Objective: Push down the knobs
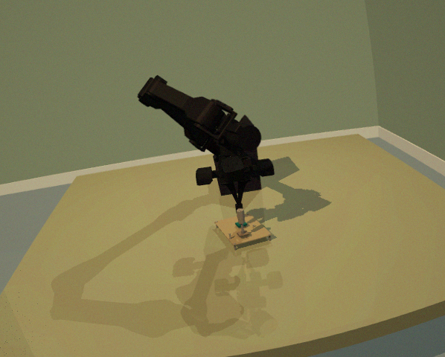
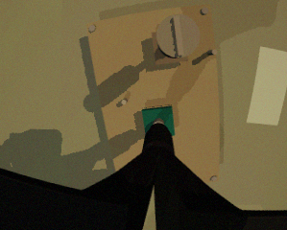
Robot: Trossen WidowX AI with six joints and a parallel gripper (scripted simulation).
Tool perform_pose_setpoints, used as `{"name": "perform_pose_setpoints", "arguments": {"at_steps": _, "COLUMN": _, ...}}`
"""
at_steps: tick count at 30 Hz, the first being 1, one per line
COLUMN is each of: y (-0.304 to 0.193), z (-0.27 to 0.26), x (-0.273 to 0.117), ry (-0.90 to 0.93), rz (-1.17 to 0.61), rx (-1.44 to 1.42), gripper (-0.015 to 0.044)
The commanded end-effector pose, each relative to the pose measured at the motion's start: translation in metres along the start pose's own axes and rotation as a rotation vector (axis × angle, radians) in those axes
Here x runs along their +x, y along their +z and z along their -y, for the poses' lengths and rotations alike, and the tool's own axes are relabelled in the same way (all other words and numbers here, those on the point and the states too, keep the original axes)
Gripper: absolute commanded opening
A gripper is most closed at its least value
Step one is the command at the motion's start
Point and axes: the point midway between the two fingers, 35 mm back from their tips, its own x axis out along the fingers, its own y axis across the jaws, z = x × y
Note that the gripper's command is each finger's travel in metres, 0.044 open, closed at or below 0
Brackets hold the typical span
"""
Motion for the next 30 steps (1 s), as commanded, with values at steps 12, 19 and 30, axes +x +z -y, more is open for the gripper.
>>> {"name": "perform_pose_setpoints", "arguments": {"at_steps": 12, "y": -0.0008, "z": 0.0009, "x": 0.0072, "ry": -0.005, "rz": -0.003, "rx": -0.003, "gripper": 0.0000}}
{"name": "perform_pose_setpoints", "arguments": {"at_steps": 19, "y": -0.0008, "z": 0.0009, "x": 0.0074, "ry": -0.005, "rz": -0.003, "rx": -0.003, "gripper": 0.0000}}
{"name": "perform_pose_setpoints", "arguments": {"at_steps": 30, "y": -0.0008, "z": 0.0009, "x": 0.0116, "ry": -0.005, "rz": -0.003, "rx": -0.003, "gripper": 0.0000}}
